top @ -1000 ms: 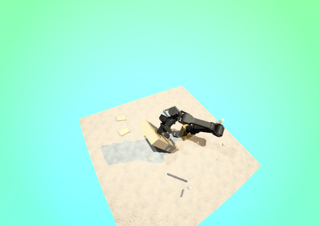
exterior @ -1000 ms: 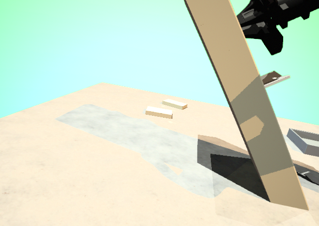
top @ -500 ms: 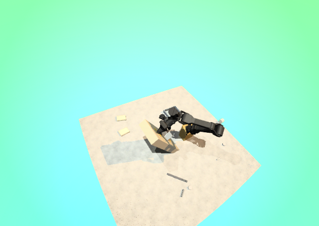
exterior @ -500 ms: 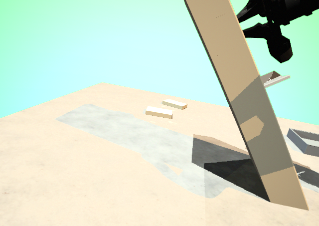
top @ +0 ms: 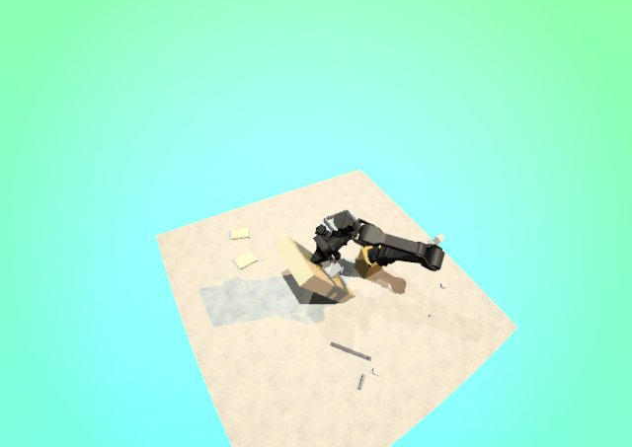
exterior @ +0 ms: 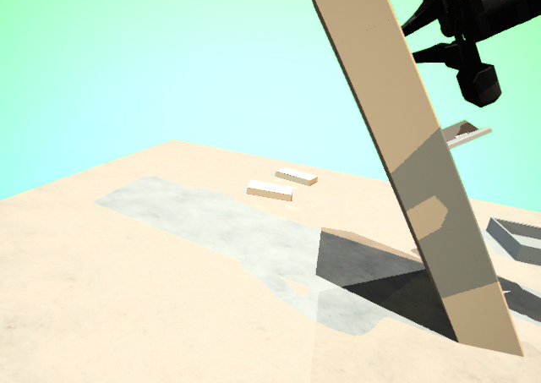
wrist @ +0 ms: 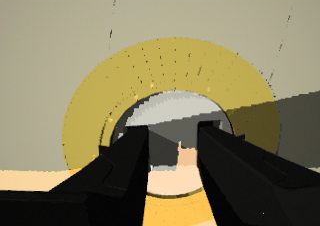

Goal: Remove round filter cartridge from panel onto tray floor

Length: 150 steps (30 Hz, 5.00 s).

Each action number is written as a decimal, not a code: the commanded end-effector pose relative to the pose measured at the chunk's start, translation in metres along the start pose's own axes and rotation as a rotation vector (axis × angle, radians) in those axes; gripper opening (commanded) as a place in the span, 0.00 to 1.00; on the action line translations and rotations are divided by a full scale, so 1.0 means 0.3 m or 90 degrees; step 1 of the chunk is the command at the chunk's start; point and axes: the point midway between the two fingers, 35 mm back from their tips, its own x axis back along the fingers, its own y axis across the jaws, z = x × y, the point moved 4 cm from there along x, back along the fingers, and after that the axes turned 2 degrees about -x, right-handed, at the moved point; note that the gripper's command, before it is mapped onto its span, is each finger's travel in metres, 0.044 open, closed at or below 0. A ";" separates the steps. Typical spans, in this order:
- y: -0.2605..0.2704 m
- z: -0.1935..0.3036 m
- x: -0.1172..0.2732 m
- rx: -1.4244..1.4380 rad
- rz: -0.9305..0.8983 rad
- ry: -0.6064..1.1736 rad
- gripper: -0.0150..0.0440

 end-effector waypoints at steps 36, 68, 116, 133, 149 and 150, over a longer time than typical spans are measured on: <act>0.003 0.006 -0.030 0.026 0.008 0.000 0.25; 0.003 -0.013 0.152 0.021 0.015 -0.005 0.25; -0.229 0.024 0.213 0.014 0.017 -0.002 0.42; -0.048 0.007 0.234 0.024 0.011 -0.001 0.42; 0.181 -0.017 0.385 0.033 0.009 -0.004 0.91; 0.181 -0.017 0.385 0.033 0.009 -0.004 0.96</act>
